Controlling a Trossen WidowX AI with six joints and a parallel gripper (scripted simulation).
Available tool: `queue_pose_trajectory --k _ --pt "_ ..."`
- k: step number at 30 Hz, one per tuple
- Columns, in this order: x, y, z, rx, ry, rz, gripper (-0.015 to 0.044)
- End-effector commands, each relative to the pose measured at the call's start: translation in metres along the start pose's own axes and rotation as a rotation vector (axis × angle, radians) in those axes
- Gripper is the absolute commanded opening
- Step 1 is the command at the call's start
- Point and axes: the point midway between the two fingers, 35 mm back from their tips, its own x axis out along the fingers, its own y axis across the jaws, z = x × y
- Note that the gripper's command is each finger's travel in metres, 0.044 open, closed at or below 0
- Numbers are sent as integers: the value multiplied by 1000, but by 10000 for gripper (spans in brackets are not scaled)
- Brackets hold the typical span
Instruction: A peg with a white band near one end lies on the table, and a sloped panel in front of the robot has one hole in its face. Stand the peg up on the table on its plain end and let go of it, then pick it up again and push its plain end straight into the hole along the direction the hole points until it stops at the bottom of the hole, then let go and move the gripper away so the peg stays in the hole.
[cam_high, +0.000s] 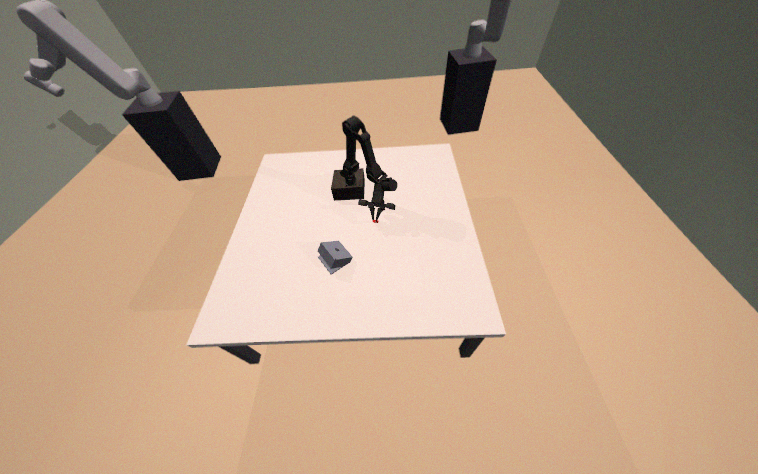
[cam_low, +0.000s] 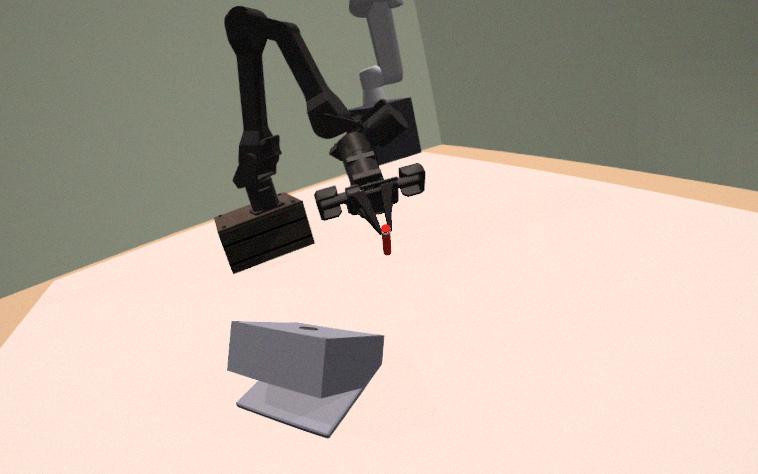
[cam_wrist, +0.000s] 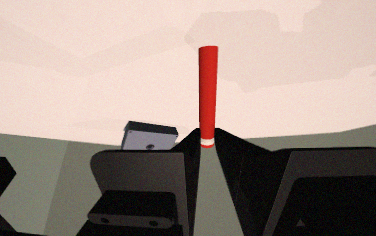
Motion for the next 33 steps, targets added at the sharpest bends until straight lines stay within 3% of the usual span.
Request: queue_pose_trajectory --k 1,33 --pt "-2 3 5 -6 34 10 50" --pt "-19 3 19 -10 309 9 50"
